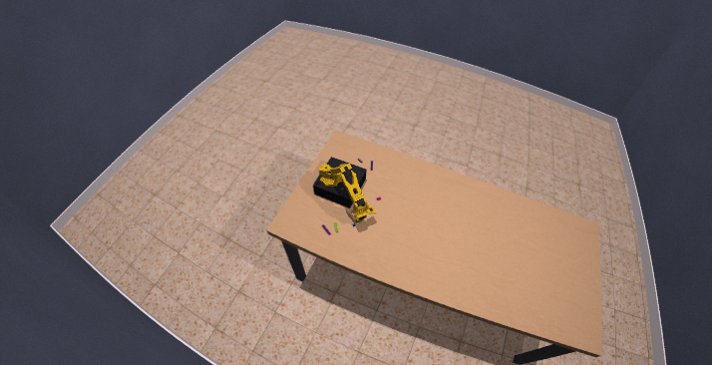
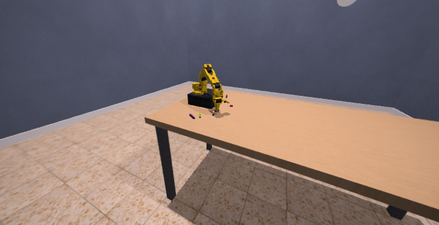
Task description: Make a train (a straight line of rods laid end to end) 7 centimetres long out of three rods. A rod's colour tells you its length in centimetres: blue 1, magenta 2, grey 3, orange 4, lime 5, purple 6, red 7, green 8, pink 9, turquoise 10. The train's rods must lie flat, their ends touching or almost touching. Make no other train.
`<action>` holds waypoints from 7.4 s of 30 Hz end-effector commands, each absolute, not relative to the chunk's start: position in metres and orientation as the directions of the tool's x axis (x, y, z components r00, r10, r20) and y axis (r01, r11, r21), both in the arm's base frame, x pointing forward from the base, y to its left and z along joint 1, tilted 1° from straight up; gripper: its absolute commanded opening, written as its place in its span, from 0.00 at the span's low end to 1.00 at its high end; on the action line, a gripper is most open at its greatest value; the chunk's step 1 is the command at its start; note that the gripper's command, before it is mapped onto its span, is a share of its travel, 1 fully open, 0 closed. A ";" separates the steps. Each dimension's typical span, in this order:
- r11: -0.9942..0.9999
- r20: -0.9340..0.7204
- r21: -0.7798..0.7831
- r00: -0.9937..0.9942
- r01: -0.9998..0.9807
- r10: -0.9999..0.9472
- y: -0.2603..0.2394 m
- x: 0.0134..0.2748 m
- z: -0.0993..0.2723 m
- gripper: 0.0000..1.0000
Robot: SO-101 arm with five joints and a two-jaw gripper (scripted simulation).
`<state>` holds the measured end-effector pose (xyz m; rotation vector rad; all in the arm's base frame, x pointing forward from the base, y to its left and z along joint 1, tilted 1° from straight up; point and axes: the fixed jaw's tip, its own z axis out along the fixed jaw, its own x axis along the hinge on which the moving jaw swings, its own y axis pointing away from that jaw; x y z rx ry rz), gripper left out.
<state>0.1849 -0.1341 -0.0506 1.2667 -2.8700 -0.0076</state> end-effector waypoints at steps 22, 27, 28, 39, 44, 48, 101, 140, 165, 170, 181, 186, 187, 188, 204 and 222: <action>0.674 0.000 -0.001 -0.674 -0.739 -0.739 -0.132 0.186 -0.066 0.00; 0.674 0.002 0.013 -0.674 -0.738 -0.739 -0.132 0.185 -0.070 0.00; 0.674 0.002 0.013 -0.674 -0.738 -0.739 -0.132 0.185 -0.070 0.00; 0.674 0.002 0.013 -0.674 -0.738 -0.739 -0.132 0.185 -0.070 0.00; 0.674 0.002 0.013 -0.674 -0.738 -0.739 -0.132 0.185 -0.070 0.00; 0.674 0.002 0.013 -0.674 -0.738 -0.739 -0.132 0.185 -0.070 0.00; 0.674 0.001 0.013 -0.674 -0.739 -0.739 -0.134 0.186 -0.069 0.00; 0.673 0.002 0.021 -0.673 -0.739 -0.739 -0.134 0.182 -0.069 0.00; 0.673 0.002 0.021 -0.673 -0.739 -0.739 -0.134 0.182 -0.075 0.00; 0.673 0.002 0.021 -0.673 -0.739 -0.739 -0.134 0.182 -0.076 0.00; 0.673 0.002 0.017 -0.673 -0.739 -0.740 -0.136 0.181 -0.078 0.00; 0.673 0.002 0.017 -0.673 -0.739 -0.740 -0.136 0.181 -0.078 0.00; 0.673 0.002 0.017 -0.673 -0.739 -0.740 -0.136 0.181 -0.078 0.00; 0.673 0.002 0.017 -0.673 -0.739 -0.740 -0.136 0.181 -0.078 0.00; 0.673 0.002 0.017 -0.673 -0.739 -0.740 -0.136 0.181 -0.078 0.00; 0.673 0.001 0.017 -0.673 -0.739 -0.740 -0.137 0.180 -0.078 0.00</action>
